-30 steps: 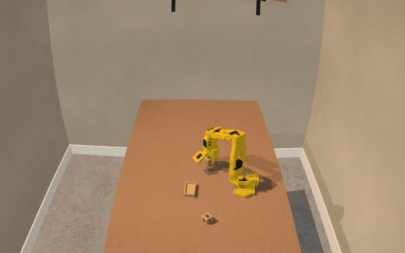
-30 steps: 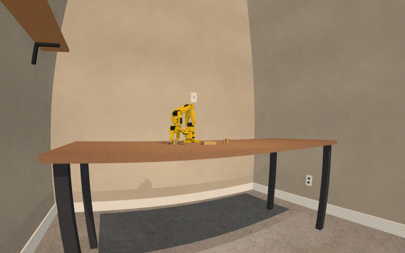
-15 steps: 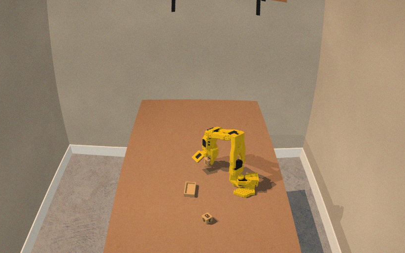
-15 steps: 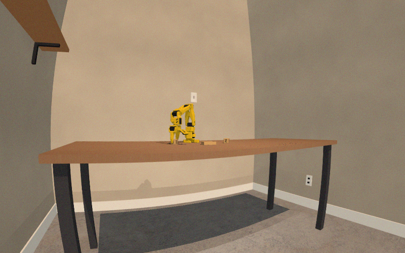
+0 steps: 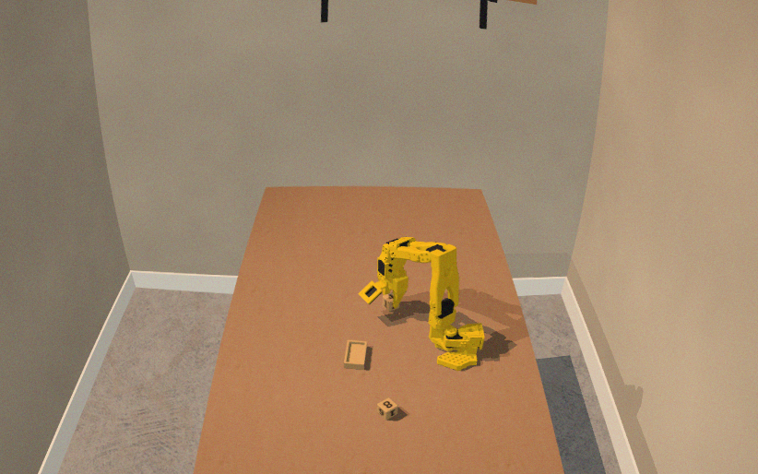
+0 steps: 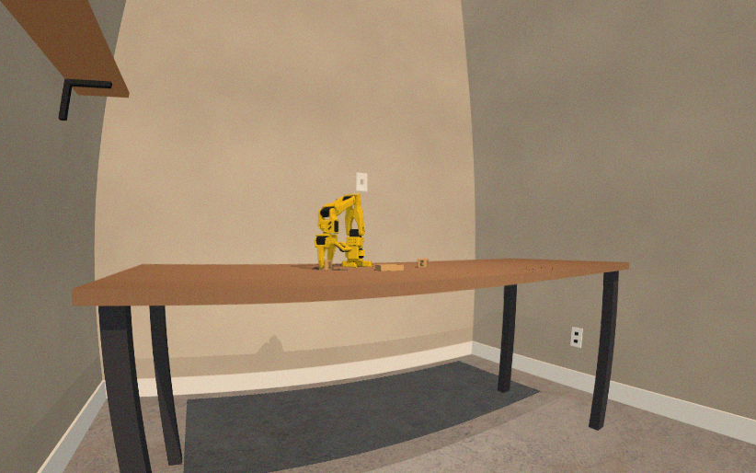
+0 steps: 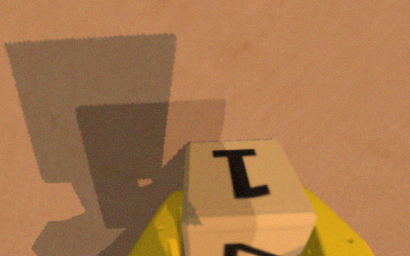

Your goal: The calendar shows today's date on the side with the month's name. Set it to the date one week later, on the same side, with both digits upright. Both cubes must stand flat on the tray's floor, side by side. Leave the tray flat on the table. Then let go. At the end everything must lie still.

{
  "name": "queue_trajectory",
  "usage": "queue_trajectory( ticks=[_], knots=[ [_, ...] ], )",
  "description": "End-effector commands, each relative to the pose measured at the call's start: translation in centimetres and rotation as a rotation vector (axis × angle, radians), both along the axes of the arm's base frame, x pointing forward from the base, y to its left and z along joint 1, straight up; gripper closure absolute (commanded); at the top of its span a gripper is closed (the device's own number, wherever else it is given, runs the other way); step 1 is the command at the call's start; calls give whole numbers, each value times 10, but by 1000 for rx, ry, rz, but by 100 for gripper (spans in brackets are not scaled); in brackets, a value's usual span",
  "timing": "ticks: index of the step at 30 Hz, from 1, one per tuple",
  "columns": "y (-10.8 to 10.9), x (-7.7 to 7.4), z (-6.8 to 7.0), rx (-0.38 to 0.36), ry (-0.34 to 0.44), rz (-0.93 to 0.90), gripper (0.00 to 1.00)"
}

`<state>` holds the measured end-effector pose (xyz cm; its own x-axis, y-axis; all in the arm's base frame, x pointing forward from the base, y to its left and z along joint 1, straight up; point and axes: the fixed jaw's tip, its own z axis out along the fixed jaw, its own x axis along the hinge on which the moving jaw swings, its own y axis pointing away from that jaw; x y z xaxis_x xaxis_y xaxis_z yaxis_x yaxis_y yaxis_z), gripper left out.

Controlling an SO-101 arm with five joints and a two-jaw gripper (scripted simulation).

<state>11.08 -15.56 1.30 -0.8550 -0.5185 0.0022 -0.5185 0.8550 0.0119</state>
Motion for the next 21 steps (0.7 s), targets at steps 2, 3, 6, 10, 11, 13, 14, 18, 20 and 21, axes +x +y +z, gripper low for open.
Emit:
queue_trajectory(
  ticks=[2,3,6,10,11,13,14,18,20,21],
  knots=[
    [-7,3,6,-31,-23,0,84],
    [-7,3,6,-31,-23,0,84],
    [-7,3,6,-31,-23,0,85],
    [-7,3,6,-31,-23,0,91],
    [-7,3,6,-31,-23,0,93],
    [-7,3,6,-31,-23,0,97],
    [-7,3,6,-31,-23,0,98],
    [-7,3,6,-31,-23,0,100],
    [-7,3,6,-31,-23,0,100],
    [-7,3,6,-31,-23,0,100]
  ],
)
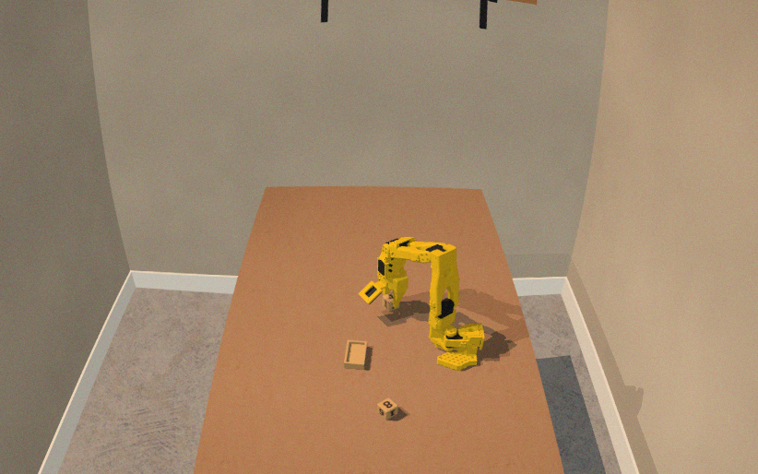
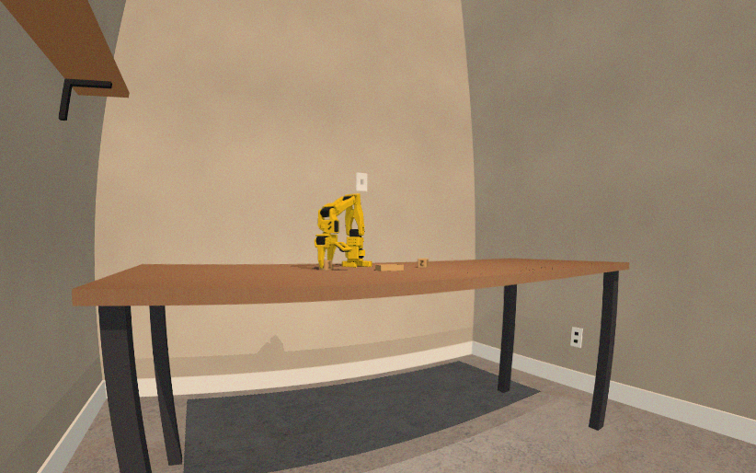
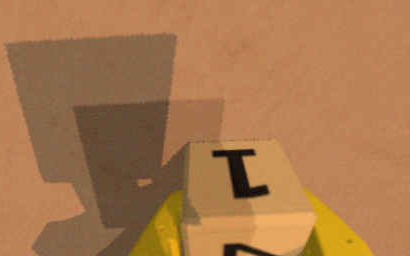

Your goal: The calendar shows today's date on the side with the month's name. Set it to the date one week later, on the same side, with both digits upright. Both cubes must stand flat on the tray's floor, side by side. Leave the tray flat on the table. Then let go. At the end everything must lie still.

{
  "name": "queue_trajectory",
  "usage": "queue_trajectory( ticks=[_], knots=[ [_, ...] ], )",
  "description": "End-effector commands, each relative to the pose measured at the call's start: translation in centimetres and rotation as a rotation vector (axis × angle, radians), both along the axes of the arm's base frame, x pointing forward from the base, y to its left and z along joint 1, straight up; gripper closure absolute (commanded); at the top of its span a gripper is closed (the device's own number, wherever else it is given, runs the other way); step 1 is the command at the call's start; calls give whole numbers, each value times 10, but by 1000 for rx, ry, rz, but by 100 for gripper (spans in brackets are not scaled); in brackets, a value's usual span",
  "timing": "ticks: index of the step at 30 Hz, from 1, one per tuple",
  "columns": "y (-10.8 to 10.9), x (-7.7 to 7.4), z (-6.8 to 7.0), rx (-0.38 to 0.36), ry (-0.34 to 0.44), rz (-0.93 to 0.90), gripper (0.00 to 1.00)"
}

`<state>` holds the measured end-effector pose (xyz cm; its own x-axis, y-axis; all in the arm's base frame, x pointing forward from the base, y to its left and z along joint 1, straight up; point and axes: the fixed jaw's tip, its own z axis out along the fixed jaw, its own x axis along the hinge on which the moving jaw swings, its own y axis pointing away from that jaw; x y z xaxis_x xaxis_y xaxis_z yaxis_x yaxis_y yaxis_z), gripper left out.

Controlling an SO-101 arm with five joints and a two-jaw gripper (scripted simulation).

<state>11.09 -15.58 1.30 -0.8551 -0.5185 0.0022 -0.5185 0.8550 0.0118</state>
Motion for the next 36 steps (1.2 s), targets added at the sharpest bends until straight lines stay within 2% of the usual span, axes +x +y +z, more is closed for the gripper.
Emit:
queue_trajectory(
  ticks=[1,7,14,16,25,36],
  knots=[
    [-7,3,6,-30,-23,0,100],
    [-7,3,12,-30,-23,0,100],
    [-7,3,31,-30,-23,0,100],
    [-7,3,31,-30,-23,0,100],
    [-4,1,53,-30,-23,1,100],
    [-4,1,56,-30,-23,0,100]
  ],
)
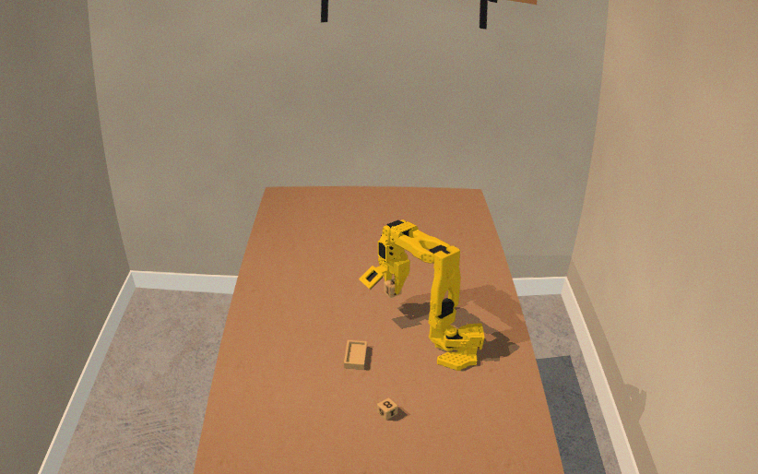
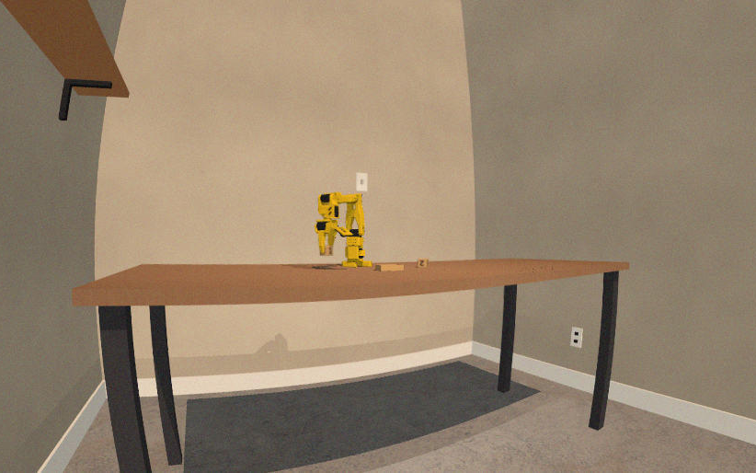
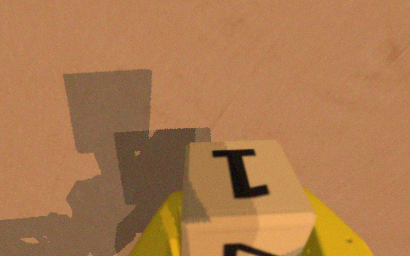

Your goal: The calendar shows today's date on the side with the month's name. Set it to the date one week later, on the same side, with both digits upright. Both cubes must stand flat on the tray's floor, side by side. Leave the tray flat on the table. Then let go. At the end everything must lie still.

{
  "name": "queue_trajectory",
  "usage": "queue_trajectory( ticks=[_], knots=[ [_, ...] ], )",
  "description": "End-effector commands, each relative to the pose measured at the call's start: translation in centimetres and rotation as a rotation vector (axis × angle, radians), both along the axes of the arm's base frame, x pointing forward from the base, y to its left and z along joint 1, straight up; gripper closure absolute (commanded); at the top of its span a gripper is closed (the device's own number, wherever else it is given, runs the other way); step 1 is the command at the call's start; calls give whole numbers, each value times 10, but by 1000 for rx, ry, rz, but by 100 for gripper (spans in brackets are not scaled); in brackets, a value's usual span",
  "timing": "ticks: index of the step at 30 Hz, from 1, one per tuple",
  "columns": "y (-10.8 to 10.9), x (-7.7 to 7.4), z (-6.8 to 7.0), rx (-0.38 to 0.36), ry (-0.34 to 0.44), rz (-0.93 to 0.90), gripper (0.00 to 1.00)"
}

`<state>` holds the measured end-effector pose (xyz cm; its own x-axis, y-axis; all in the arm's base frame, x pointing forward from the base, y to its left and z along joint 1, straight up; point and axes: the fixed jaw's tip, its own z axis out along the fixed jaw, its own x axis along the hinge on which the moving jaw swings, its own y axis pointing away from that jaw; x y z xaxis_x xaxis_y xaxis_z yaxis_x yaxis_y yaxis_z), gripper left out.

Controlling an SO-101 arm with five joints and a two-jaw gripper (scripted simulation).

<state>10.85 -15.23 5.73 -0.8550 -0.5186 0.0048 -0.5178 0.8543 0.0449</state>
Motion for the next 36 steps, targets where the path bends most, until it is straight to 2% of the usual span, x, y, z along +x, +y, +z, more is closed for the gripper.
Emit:
queue_trajectory(
  ticks=[1,16,29,31,36],
  knots=[
    [-7,3,12,-57,-42,-2,100],
    [-5,6,11,-58,-42,-127,100],
    [-1,16,9,-58,-39,-504,100],
    [-1,16,9,-58,-39,-504,100],
    [0,21,8,-58,-37,-694,100]
  ],
)
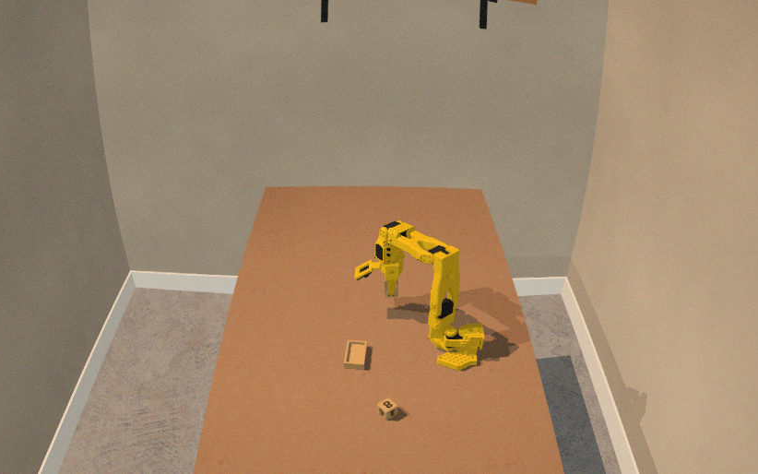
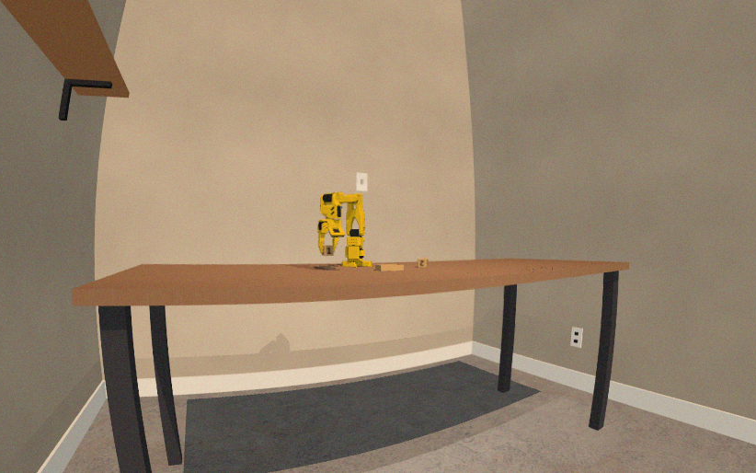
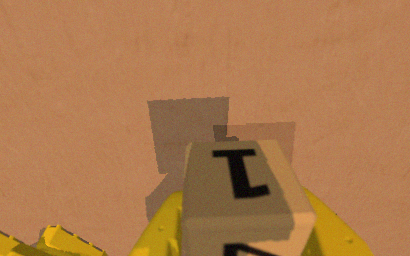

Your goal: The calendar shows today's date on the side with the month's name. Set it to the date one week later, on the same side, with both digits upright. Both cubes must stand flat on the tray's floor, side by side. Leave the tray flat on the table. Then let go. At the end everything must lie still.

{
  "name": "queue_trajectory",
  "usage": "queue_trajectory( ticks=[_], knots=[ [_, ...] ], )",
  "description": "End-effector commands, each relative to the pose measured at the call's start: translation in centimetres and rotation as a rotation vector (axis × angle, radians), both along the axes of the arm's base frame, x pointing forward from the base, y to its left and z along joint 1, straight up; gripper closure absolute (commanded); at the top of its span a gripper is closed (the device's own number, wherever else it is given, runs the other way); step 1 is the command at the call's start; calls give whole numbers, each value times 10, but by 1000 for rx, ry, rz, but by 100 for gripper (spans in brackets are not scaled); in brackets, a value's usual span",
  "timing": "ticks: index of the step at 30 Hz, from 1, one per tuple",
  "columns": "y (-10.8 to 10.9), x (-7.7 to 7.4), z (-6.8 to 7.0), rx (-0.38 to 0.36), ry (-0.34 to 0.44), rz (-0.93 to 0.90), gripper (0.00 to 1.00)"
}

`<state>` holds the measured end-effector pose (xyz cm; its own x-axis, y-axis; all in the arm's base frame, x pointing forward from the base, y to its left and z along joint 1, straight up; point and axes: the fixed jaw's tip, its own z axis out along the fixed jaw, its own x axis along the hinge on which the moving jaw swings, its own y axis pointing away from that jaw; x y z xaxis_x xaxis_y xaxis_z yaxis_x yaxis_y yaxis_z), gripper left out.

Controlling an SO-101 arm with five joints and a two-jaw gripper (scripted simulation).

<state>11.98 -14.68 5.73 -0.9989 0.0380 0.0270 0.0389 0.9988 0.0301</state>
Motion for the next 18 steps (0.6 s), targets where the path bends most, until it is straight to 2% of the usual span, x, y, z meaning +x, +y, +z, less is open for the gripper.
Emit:
queue_trajectory(
  ticks=[1,10,12,18],
  knots=[
    [-5,10,7,-52,-42,-150,100],
    [-2,19,5,-52,-39,-500,100],
    [-2,19,5,-52,-39,-500,100],
    [-1,24,4,-51,-38,-701,100]
  ],
)
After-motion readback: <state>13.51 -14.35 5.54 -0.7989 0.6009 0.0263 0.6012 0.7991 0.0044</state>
